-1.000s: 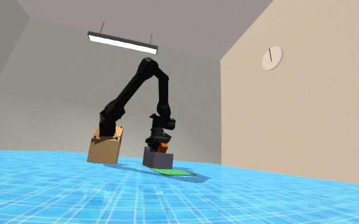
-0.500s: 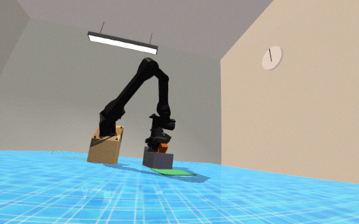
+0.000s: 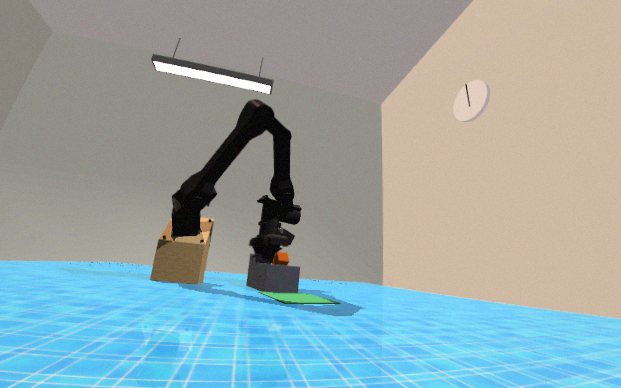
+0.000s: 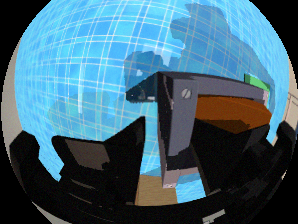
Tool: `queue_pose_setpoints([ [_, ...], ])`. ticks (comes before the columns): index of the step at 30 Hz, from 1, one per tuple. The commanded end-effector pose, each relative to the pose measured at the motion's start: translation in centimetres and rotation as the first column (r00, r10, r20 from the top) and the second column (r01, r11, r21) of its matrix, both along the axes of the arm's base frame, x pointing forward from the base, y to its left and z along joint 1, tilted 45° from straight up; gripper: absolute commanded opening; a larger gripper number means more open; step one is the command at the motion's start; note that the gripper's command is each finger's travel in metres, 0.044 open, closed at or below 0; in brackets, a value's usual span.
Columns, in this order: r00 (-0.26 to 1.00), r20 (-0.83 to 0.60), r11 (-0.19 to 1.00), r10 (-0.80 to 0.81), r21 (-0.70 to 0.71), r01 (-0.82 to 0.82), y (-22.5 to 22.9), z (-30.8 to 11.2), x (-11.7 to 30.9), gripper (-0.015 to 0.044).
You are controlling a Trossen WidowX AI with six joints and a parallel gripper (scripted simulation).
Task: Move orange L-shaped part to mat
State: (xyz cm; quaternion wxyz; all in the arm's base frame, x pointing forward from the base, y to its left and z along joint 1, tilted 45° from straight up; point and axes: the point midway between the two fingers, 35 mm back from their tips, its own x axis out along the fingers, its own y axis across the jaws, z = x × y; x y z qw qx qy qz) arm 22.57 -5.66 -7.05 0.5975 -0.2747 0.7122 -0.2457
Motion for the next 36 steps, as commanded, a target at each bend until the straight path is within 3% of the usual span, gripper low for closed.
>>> queue_pose_setpoints([
  [1,1.000,0.003,1.000,0.001,0.001,-0.001,0.8,0.0,0.2,0.0180],
  [6,1.000,0.003,1.000,0.002,0.003,-0.002,1.9,1.2,0.7,0.0180],
  [13,1.000,0.002,1.000,0.001,0.004,-0.001,6.7,7.7,1.6,0.0180],
  [36,1.000,-0.010,1.000,0.007,-0.002,-0.007,6.4,7.4,1.5,0.0180],
])
